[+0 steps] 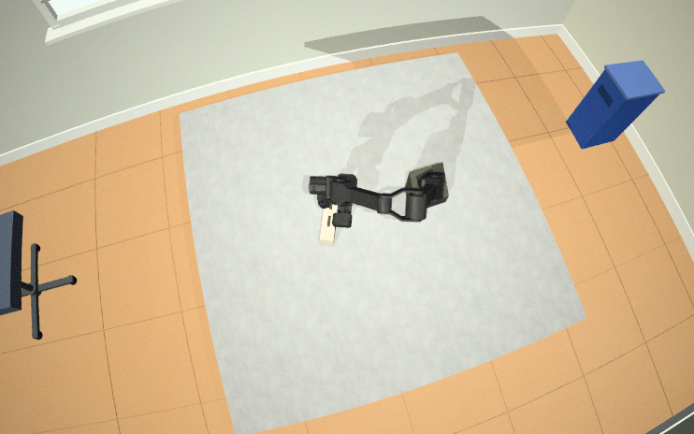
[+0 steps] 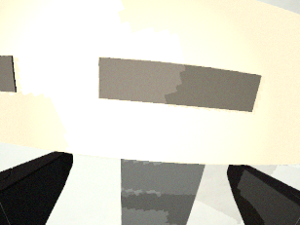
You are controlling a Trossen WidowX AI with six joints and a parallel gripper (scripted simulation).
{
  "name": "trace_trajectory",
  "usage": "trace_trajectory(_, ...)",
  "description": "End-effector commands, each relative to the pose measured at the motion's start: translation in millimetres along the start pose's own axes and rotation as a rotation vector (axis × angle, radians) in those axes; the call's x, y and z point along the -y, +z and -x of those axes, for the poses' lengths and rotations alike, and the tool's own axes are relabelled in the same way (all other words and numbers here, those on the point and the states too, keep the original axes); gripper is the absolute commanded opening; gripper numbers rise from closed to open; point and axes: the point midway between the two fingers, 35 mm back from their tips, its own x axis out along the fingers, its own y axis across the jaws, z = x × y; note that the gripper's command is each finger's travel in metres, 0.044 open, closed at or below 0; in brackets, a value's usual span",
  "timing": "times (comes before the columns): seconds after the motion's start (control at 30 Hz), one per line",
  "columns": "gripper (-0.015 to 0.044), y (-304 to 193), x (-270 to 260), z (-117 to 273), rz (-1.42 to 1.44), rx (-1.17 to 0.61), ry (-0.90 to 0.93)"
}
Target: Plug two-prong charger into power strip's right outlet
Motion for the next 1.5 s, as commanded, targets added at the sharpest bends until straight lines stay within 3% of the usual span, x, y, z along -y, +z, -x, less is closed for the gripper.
trace_trajectory(0.0,0.044,-3.3,1.3,-1.5,-0.005,-0.002,-0.003)
trace_trajectory(1.47,0.044,-36.2,-0.2,-2.8,-0.002,0.003,-0.004)
